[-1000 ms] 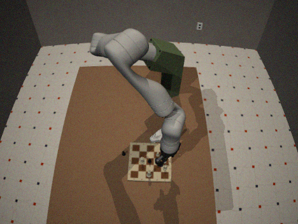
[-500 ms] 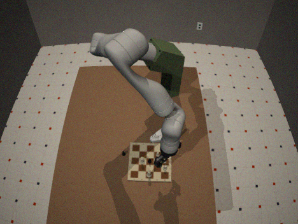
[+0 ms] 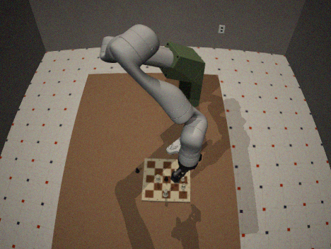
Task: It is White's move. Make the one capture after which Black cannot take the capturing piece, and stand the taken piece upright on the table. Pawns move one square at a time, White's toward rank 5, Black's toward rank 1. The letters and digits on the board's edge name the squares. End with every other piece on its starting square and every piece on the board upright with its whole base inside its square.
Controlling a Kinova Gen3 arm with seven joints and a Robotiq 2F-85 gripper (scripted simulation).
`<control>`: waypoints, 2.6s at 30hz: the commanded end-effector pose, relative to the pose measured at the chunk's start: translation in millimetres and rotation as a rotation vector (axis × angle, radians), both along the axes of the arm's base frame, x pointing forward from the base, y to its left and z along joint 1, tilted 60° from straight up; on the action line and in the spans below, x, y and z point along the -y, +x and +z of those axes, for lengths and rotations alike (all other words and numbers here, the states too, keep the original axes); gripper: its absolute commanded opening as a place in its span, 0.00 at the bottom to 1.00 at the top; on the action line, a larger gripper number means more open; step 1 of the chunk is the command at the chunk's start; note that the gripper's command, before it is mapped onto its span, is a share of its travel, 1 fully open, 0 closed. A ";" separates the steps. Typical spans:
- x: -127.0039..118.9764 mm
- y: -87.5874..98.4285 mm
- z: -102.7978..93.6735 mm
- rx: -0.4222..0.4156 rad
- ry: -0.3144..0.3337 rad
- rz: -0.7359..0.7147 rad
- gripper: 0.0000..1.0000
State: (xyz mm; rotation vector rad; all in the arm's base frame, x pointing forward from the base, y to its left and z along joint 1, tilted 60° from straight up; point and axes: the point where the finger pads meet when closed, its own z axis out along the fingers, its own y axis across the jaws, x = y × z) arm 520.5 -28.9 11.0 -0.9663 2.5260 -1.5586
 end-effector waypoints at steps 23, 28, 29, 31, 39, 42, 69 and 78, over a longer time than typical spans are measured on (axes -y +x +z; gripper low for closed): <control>-40.8 -15.3 24.0 -0.003 0.006 0.008 1.00; -40.8 -15.3 24.0 -0.003 0.006 0.008 1.00; -40.8 -15.3 24.0 -0.003 0.006 0.008 1.00; -40.8 -15.3 24.0 -0.003 0.006 0.008 1.00; -40.8 -15.3 24.0 -0.003 0.006 0.008 1.00; -40.8 -15.3 24.0 -0.003 0.006 0.008 1.00; -40.8 -15.3 24.0 -0.003 0.006 0.008 1.00; -40.8 -15.3 24.0 -0.003 0.006 0.008 1.00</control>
